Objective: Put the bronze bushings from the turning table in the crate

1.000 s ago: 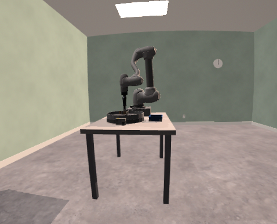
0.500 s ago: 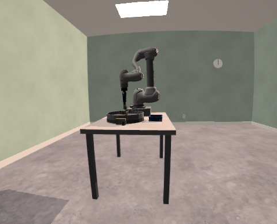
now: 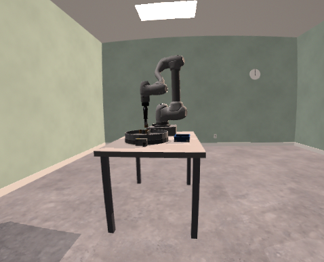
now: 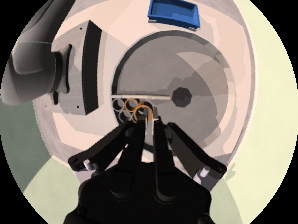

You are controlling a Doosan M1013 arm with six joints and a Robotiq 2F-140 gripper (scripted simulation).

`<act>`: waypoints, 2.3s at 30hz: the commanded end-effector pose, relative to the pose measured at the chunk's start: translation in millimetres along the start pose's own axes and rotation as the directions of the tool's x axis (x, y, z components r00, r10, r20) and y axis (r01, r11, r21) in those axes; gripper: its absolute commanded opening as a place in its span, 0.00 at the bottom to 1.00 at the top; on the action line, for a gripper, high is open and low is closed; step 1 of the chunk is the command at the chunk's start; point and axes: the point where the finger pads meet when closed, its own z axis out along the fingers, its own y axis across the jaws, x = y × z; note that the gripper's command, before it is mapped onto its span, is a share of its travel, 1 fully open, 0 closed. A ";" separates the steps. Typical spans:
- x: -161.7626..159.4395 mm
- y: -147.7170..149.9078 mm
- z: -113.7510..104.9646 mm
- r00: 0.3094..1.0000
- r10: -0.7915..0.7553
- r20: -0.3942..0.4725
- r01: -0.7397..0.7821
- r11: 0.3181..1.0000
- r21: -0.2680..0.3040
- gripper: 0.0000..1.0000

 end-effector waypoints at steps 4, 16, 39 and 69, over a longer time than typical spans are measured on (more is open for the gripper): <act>0.0 0.0 0.0 1.000 0.000 0.000 0.000 1.000 0.000 0.00; 0.0 0.0 0.0 1.000 0.000 0.000 0.000 1.000 0.000 0.00; 9.2 7.8 -0.5 0.977 -0.215 0.000 0.215 0.977 0.000 0.00; 54.1 39.4 -2.2 0.382 -0.924 0.000 0.924 0.382 -0.002 0.00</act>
